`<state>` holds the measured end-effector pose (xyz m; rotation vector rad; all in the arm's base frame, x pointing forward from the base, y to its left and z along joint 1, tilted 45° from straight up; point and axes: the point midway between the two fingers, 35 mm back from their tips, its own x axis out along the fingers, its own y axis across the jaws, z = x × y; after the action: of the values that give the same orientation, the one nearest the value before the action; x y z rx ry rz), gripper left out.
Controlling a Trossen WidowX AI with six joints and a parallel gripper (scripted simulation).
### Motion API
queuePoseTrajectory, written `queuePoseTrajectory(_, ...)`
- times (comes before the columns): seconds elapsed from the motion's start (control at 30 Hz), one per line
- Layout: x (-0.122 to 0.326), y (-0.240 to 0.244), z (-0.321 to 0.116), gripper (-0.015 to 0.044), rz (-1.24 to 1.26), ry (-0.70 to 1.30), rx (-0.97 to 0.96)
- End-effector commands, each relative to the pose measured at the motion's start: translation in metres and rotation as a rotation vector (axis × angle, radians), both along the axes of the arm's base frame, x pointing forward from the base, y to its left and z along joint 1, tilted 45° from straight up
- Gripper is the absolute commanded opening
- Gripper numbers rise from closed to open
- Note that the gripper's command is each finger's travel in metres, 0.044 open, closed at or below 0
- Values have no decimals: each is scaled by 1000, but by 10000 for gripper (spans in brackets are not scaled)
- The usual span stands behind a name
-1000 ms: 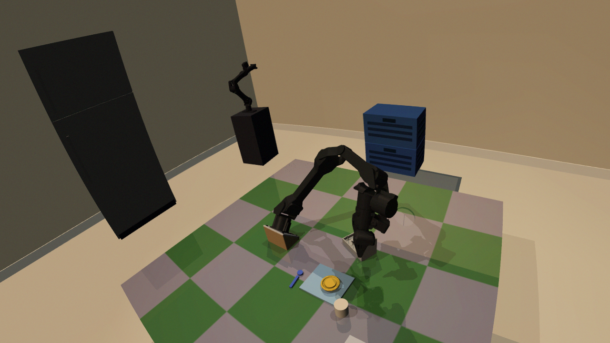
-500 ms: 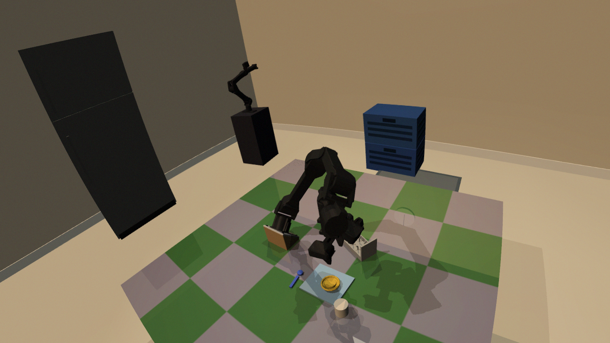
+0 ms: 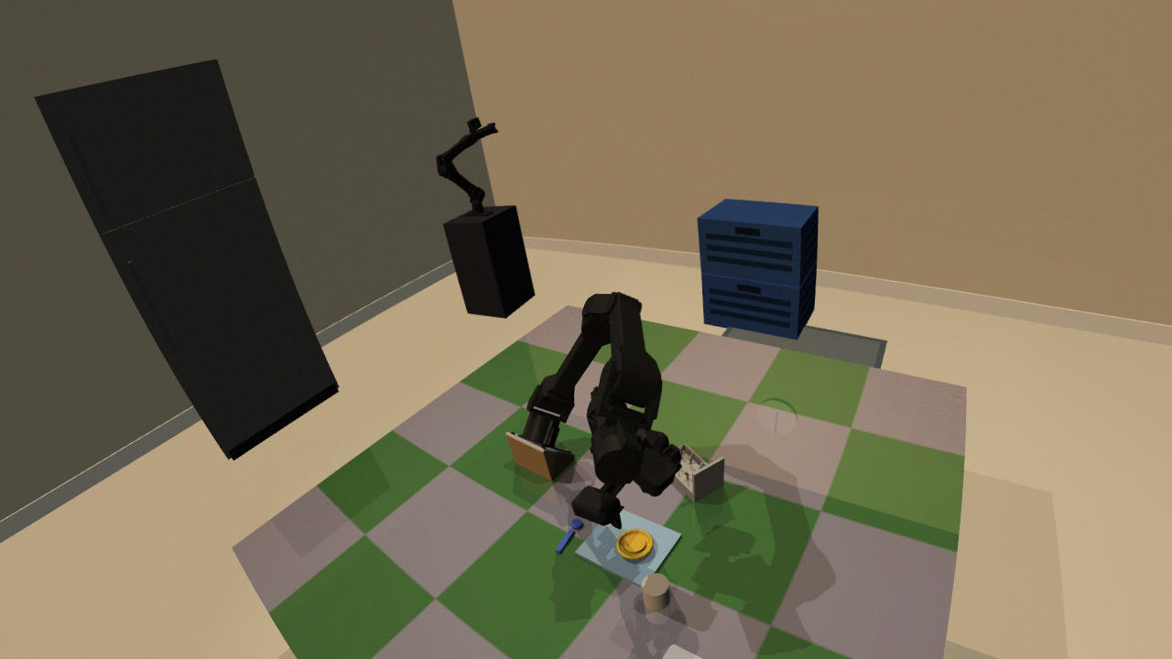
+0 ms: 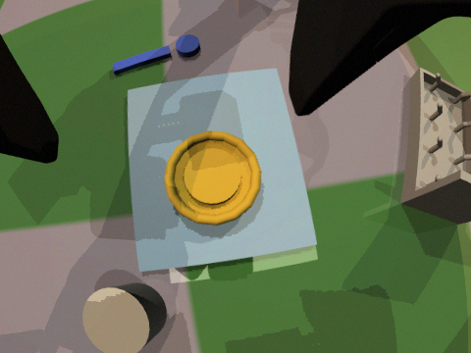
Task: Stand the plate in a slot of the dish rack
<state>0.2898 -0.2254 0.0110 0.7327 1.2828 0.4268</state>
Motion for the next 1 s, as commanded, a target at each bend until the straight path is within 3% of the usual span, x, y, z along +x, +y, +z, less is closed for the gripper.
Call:
queuePoseTrajectory(0.0, 5, 45, -38, 400, 43, 66, 11)
queuePoseTrajectory(0.97, 11, 79, -69, 400, 47, 74, 9)
